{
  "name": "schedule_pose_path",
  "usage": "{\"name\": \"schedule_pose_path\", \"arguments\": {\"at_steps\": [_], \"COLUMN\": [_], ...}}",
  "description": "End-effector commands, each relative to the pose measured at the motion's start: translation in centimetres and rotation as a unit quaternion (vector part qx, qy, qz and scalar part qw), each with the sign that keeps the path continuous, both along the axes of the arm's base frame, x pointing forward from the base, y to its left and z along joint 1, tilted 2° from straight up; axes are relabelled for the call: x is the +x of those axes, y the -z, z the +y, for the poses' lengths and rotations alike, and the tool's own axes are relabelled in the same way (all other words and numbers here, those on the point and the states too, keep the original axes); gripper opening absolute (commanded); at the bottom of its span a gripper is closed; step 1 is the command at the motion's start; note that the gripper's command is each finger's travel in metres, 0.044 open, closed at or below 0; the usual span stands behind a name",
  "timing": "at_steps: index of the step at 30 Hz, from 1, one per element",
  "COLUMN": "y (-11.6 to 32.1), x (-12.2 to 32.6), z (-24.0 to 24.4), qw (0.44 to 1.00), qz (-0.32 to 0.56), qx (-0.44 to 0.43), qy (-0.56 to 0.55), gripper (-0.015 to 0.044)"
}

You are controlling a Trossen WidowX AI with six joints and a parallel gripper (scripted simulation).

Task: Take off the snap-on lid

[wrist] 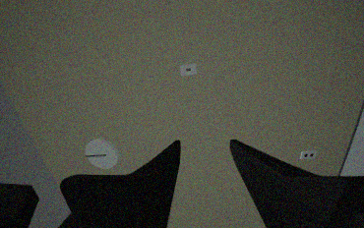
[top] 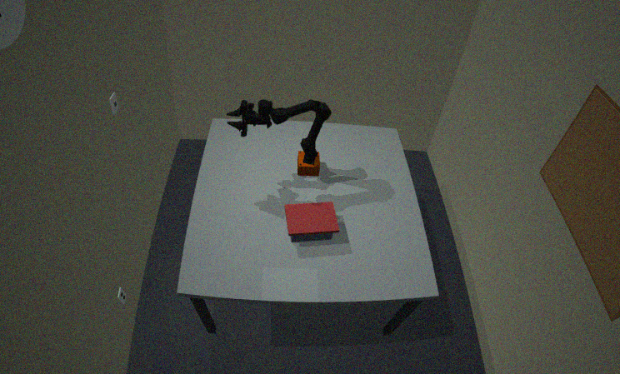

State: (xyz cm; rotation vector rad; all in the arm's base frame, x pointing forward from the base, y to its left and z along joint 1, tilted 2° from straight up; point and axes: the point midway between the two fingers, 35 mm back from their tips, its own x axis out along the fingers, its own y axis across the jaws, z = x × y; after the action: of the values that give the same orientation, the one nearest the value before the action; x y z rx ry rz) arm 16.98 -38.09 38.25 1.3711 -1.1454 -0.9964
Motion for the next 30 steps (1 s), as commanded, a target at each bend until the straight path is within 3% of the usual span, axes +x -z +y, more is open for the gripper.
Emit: {"name": "schedule_pose_path", "arguments": {"at_steps": [1,14,21,24,30], "y": [3.2,10.6,15.9,17.0,21.6], "x": [5.5,13.4,14.7,14.5,11.7], "z": [4.6,17.7,28.2,30.5,39.2], "qw": [0.991,0.911,0.807,0.780,0.652], "qz": [0.052,0.161,0.231,0.246,0.300], "qx": [0.034,0.087,0.107,0.109,0.116], "qy": [-0.117,-0.370,-0.532,-0.565,-0.687], "gripper": [0.0235,0.0235,0.0235,0.0235,0.0235]}}
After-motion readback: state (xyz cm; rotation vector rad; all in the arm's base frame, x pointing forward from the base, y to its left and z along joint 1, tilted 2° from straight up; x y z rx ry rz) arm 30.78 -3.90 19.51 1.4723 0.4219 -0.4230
